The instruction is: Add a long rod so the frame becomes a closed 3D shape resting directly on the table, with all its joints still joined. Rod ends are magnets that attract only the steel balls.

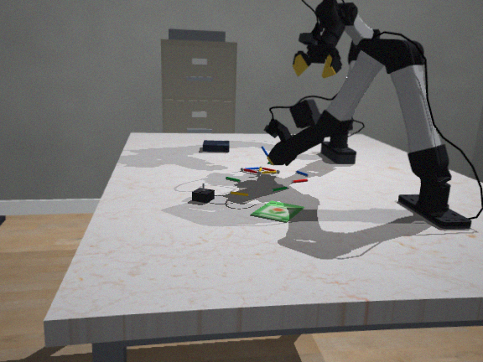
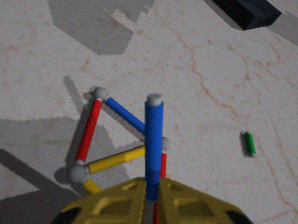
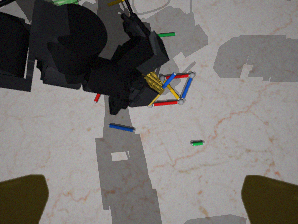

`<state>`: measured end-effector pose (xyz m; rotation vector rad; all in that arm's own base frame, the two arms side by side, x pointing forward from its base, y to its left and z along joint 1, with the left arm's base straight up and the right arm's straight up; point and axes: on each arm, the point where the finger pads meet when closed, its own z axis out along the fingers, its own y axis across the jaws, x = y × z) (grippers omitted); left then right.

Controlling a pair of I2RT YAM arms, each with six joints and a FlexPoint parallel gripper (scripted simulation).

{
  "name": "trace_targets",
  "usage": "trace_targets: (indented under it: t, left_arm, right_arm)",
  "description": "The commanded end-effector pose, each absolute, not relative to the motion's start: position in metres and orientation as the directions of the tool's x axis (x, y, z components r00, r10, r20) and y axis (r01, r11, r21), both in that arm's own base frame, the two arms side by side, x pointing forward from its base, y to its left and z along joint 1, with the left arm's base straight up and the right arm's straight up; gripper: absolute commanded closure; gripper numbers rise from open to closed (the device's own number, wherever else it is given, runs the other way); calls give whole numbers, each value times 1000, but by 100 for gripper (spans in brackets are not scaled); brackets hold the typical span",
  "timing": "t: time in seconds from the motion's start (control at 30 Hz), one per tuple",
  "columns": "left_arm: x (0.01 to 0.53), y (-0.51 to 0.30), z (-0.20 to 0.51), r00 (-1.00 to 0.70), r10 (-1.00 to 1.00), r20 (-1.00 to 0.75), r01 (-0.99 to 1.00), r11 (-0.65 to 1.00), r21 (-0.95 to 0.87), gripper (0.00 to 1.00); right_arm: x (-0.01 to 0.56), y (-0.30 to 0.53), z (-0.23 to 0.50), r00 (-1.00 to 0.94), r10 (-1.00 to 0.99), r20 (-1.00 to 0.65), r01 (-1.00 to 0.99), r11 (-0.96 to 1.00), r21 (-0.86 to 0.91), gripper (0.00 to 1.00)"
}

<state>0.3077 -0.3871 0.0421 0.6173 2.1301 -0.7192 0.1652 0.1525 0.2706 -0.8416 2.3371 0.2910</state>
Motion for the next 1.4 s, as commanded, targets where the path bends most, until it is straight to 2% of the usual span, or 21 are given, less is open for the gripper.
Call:
trace_targets:
  t: [0.0,0.73,1.2,1.37]
  left_arm:
    - [312,-401,64,-524,133,-841,648,703,-293,100]
    - [292,-391,29,-540,150,-828,641,711,-290,100]
    - [294,-395,39,-522,124,-844,648,701,-298,100]
    - [294,-395,39,-522,124,-844,648,701,-298,100]
  right_arm:
    - [167,143,279,-630,-447,-635,-572,820,-9,0]
    - [163,140,275,-649,-449,-614,-567,824,-3,0]
    - [162,140,274,-647,-455,-612,-571,821,-7,0]
    - [177,142,282,-645,-410,-645,-527,850,-13,56]
